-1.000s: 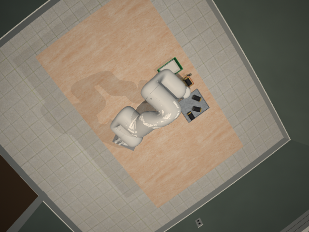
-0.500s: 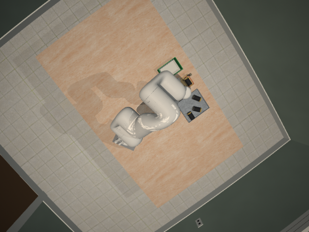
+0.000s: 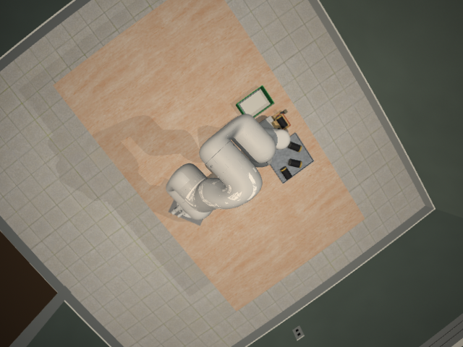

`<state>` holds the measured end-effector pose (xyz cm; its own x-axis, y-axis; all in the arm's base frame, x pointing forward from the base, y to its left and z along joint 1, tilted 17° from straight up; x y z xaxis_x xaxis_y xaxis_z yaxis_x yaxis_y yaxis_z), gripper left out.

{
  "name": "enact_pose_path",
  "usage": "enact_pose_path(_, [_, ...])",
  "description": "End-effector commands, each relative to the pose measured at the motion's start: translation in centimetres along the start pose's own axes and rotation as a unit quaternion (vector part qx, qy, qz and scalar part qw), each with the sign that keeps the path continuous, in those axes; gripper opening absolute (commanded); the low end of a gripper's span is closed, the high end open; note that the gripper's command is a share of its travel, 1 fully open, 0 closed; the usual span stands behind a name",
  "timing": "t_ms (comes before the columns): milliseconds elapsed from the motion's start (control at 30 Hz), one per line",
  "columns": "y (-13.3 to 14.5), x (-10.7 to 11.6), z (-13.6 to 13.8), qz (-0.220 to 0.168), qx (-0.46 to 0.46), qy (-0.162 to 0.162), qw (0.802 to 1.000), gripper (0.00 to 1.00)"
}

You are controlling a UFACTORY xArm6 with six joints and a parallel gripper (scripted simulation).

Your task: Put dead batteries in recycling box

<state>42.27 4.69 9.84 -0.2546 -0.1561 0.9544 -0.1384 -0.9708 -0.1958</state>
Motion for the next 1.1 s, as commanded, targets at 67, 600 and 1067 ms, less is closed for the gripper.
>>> enact_pose_path(67, [-0.14, 0.6, 0.13, -0.005, -0.001, -0.003, 1.0, 0.51])
enact_pose_path(600, [-0.14, 0.6, 0.13, -0.005, -0.001, -0.003, 1.0, 0.51])
enact_pose_path(1067, [-0.15, 1.48, 0.14, -0.005, -0.001, -0.003, 1.0, 0.51])
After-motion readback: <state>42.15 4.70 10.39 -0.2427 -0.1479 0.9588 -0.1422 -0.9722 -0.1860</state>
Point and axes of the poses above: the point where the finger pads meet when closed, its own x axis back along the fingers, its own z axis across the jaws, y = z × x, the point moved 7 cm from there along x, back along the fingers, and after that the axes turned 12 degrees about -x, right-handed, at the moved point
